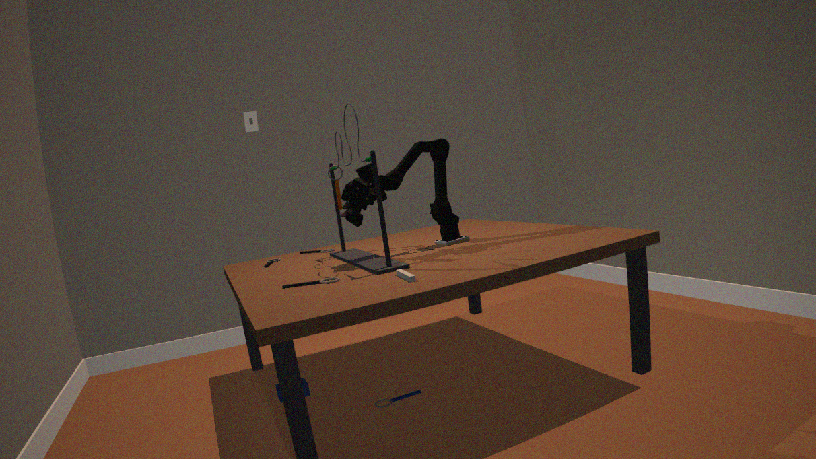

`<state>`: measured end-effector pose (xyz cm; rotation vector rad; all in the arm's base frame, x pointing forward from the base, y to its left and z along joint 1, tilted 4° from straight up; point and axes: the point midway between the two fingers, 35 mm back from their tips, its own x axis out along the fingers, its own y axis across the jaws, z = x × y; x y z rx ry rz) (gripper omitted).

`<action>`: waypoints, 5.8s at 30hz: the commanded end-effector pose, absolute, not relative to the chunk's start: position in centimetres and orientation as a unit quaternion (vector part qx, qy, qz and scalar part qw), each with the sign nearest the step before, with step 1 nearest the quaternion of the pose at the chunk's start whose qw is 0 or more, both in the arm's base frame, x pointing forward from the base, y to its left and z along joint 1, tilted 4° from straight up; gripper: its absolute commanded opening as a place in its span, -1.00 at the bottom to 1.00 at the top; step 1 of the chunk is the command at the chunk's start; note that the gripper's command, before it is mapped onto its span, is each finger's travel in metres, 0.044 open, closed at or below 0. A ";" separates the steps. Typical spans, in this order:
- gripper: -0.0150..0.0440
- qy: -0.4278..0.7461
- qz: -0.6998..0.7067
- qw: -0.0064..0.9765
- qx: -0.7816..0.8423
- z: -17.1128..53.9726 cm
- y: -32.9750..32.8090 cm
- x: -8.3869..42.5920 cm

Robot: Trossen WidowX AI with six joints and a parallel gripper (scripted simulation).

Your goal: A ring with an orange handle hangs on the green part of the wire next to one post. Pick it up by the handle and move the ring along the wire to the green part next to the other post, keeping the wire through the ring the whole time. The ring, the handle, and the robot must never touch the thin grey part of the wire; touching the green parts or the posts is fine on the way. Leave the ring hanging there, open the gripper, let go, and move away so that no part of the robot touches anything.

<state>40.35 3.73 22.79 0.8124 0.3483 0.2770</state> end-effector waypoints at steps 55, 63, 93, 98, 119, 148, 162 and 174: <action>0.05 -0.043 -0.052 0.998 -0.018 22.3 -24.0 25.3; 0.05 -0.043 -0.052 0.998 -0.017 22.5 -24.0 25.8; 0.05 -0.046 -0.052 0.997 -0.017 23.1 -24.7 30.3; 0.05 -0.046 -0.052 0.997 -0.017 23.1 -24.7 31.1; 0.05 -0.046 -0.052 0.997 -0.017 23.2 -24.7 32.8; -0.88 -0.045 -0.049 0.998 -0.014 23.1 -24.6 32.8; -1.00 -0.045 -0.052 0.997 -0.017 24.8 -24.5 32.7; -1.00 -0.045 -0.052 0.997 -0.017 25.0 -24.5 32.6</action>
